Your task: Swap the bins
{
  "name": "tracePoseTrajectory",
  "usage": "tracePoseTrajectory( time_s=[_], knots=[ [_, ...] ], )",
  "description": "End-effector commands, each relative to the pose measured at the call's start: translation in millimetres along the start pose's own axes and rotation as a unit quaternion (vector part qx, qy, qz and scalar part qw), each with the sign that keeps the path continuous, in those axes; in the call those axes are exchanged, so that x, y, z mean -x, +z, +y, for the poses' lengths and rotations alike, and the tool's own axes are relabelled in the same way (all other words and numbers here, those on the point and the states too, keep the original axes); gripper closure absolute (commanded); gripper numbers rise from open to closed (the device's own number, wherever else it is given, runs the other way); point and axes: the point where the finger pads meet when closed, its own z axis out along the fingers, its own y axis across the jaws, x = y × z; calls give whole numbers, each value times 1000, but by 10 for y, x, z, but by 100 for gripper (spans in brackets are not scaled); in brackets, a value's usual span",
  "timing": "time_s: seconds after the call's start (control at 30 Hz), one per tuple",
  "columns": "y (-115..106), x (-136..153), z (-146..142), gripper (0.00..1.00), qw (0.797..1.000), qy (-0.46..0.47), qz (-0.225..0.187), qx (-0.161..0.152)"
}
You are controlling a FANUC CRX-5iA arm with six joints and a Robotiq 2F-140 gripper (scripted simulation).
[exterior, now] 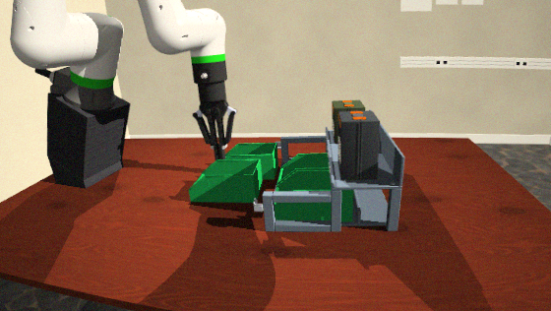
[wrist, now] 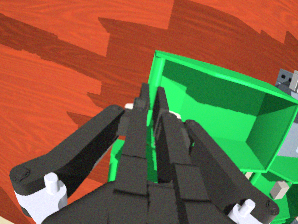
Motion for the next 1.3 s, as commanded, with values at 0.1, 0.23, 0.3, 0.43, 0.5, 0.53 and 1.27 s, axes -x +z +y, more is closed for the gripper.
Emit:
tracePoseTrajectory(
  time_s=[0.1, 0.23, 0.3, 0.43, 0.5, 0.53, 1.27],
  knots=[
    [-1, 1, 5, 90, 1000, 0, 0, 0],
    [-1, 1, 5, 90, 1000, 0, 0, 0],
    [-1, 1, 5, 90, 1000, 0, 0, 0],
    [-1, 1, 5, 38, 1000, 0, 0, 0],
    [-1, 1, 5, 38, 1000, 0, 0, 0],
    [-1, 1, 5, 38, 1000, 0, 0, 0],
    [-1, 1, 5, 38, 1000, 0, 0, 0]
  ],
)
